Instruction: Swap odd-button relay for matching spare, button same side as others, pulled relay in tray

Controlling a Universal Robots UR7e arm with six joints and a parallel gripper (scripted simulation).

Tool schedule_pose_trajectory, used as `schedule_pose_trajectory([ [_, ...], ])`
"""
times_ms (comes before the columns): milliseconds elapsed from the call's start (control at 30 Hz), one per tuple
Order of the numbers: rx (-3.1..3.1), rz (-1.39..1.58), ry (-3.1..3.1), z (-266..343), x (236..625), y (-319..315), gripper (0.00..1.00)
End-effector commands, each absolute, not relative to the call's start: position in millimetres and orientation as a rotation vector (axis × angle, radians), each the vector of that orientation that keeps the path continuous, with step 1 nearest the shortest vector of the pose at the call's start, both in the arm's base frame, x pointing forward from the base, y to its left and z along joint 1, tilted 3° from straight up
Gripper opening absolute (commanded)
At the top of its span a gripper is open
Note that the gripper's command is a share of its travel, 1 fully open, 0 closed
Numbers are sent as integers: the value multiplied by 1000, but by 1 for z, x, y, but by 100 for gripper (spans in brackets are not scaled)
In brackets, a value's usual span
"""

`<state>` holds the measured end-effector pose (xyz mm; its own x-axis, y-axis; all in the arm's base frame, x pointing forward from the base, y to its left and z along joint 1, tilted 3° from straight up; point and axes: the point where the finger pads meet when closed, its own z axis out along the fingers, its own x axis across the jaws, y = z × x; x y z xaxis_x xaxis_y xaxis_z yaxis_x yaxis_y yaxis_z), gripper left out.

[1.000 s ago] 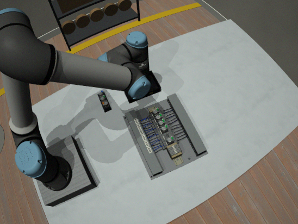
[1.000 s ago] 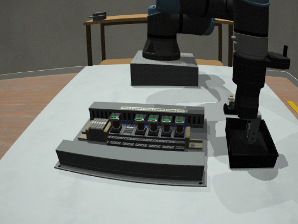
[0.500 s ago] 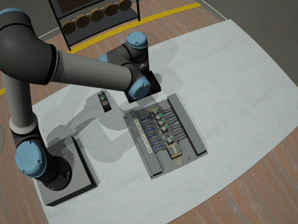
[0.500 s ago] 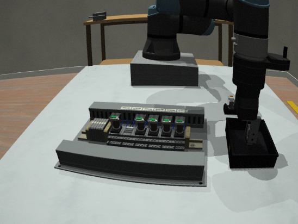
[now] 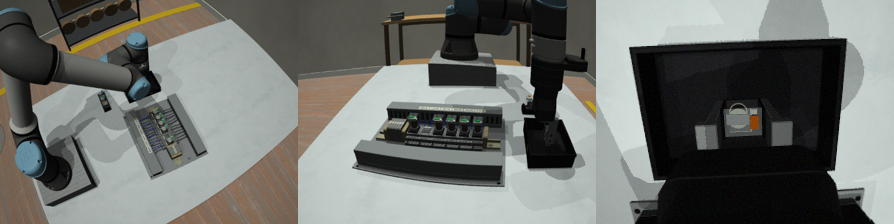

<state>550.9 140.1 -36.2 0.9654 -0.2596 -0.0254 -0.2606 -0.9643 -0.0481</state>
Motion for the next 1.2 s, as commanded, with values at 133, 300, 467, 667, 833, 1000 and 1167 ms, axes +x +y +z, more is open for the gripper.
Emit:
schedule_pose_trajectory([
  [133,-3063,27,406,-41,551,140,0],
  [300,-3063,27,406,-41,551,140,0],
  [467,-3063,27,406,-41,551,140,0],
  [667,-3063,27,406,-41,551,140,100],
  [833,-3063,27,406,-41,551,140,100],
  [1000,-3063,27,406,-41,551,140,100],
  [1167,-3063,27,406,-41,551,140,100],
])
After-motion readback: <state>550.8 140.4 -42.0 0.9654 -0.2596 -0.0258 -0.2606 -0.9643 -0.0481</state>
